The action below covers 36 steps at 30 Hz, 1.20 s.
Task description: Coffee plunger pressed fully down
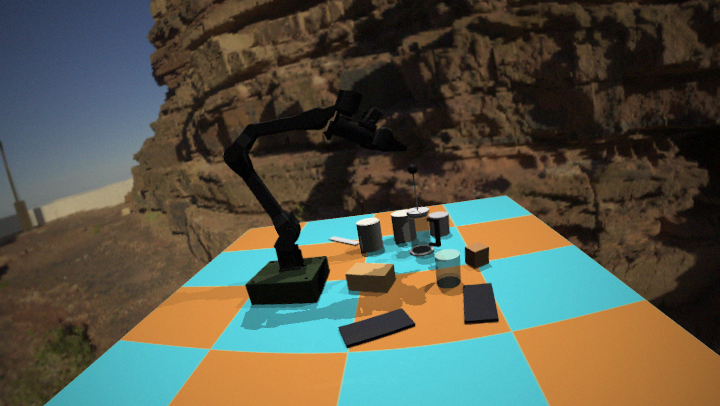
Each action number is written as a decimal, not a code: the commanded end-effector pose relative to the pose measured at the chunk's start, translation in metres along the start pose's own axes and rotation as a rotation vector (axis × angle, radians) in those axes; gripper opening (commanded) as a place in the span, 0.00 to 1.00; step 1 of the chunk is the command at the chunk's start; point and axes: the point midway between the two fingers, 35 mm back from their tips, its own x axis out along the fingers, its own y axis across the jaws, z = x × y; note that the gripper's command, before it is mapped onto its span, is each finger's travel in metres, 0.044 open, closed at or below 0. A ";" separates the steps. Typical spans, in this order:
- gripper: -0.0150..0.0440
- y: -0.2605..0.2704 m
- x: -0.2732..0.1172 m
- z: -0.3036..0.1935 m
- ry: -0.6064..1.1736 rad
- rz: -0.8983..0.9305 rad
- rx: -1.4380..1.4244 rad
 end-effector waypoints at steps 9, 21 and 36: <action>1.00 0.001 0.023 -0.036 0.016 0.010 -0.011; 1.00 0.001 0.042 -0.036 0.015 0.010 -0.011; 0.91 0.001 0.061 -0.037 0.013 0.009 -0.011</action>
